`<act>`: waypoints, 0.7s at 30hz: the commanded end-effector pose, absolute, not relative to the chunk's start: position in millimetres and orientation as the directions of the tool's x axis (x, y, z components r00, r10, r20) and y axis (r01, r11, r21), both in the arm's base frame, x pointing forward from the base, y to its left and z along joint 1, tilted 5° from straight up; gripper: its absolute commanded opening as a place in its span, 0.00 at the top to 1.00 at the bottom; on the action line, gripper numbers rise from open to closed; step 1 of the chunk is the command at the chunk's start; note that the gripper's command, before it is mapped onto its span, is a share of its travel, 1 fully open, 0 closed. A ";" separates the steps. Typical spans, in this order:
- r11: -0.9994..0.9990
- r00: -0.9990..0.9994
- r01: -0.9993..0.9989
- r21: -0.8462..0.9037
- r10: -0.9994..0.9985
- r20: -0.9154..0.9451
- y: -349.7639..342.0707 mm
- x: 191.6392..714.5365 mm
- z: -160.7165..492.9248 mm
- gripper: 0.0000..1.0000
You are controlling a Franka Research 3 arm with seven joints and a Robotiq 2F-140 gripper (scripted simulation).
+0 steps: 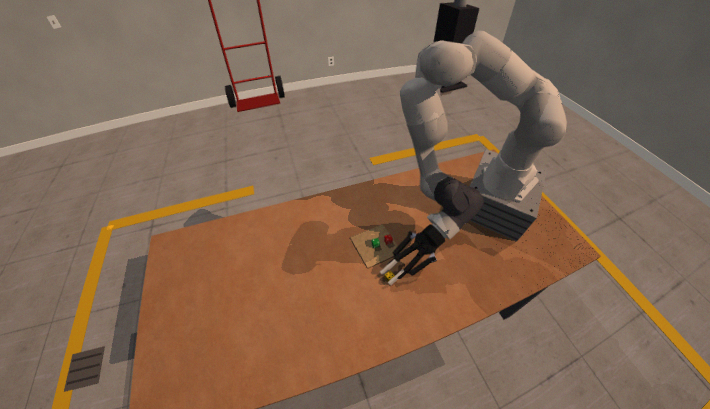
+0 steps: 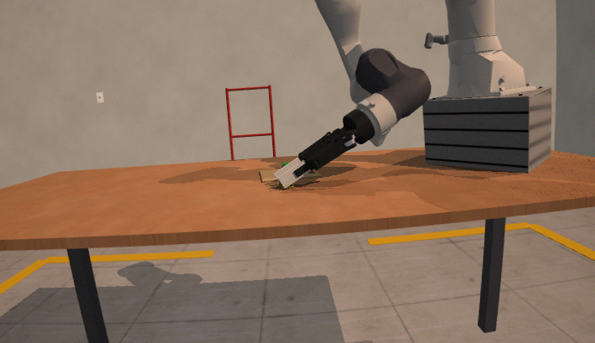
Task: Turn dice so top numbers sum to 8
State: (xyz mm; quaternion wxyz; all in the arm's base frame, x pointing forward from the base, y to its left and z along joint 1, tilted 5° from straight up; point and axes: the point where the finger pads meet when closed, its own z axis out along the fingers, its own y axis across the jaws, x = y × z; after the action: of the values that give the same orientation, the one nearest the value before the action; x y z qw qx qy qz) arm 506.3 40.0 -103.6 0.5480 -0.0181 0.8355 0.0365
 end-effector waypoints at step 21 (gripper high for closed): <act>0.997 -0.397 -0.073 0.039 0.007 -0.918 36.8 465.6 -86.2 0.75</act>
State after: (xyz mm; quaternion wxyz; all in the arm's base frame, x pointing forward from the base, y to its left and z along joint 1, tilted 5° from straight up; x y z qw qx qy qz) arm 469.8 39.9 -92.4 0.5434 -0.0177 0.8383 0.0400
